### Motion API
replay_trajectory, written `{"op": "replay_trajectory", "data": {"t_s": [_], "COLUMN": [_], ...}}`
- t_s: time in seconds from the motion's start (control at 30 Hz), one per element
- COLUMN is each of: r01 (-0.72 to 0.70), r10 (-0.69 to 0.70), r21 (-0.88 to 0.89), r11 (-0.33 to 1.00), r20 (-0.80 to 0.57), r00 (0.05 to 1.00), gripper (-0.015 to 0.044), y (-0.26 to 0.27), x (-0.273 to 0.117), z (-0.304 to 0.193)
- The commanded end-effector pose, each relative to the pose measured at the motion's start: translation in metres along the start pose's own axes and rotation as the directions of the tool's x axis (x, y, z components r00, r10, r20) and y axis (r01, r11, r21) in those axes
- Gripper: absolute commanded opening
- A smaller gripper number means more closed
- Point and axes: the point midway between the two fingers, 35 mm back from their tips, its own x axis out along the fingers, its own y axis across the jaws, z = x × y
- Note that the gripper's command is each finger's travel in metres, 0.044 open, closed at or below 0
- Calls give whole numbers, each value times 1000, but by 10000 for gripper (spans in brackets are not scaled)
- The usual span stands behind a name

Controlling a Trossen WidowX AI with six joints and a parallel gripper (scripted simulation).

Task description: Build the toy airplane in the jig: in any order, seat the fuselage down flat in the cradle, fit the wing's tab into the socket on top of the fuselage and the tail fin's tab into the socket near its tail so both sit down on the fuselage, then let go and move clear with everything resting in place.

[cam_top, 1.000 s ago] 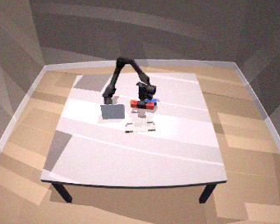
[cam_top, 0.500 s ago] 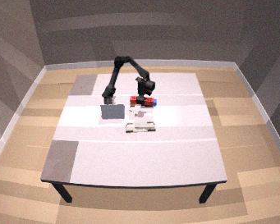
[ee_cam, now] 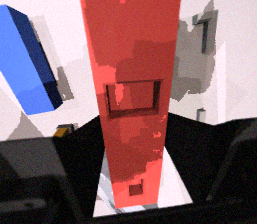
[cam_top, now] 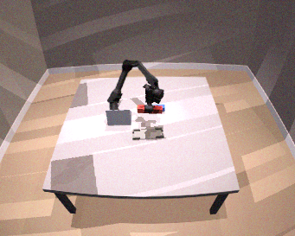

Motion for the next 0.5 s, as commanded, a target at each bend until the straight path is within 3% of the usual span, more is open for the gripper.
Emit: {"op": "replay_trajectory", "data": {"t_s": [0.0, 0.47], "r01": [4, 7], "r10": [-4, -7], "r21": [-21, -93], "r11": [1000, 996], "r20": [-1, -1], "r00": [1000, 1000], "gripper": [0, 0], "y": [-14, -56], "x": [5, 22], "z": [1, 1]}}
